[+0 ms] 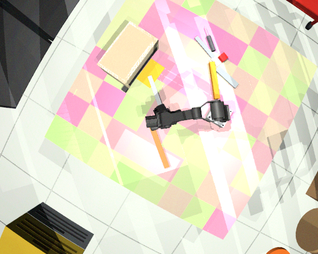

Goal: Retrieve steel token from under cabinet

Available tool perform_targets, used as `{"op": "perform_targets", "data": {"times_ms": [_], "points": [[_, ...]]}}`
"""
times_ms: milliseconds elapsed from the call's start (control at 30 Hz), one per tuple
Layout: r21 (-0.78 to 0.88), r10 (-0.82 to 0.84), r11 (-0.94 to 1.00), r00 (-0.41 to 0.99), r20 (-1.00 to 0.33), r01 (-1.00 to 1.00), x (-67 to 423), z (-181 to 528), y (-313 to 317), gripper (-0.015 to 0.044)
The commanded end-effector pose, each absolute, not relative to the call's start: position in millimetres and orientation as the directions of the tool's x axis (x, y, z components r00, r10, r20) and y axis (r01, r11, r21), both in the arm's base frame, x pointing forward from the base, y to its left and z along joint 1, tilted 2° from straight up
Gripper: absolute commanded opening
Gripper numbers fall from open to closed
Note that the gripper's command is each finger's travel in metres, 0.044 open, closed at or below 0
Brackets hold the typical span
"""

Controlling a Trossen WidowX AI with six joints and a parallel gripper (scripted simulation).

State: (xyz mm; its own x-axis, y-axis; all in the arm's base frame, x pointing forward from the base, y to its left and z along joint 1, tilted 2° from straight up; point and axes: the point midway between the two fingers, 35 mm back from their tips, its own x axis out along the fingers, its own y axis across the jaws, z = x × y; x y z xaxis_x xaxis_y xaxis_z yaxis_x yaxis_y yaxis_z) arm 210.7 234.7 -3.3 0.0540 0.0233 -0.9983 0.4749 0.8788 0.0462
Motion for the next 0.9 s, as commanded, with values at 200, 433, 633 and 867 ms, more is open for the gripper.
{"op": "perform_targets", "data": {"times_ms": [200,433,633,867], "points": [[0.048,0.027,0.902,0.056,-0.998,0.429,210.7,-1.7,238.6,0.0],[0.046,0.027,0.925,0.056,-0.998,0.378,210.7,-1.7,238.6,0.0],[0.044,0.027,0.942,0.056,-0.998,0.333,210.7,-1.7,238.6,0.0],[0.042,0.027,0.959,0.056,-0.998,0.28,210.7,-1.7,238.7,0.0]]}}
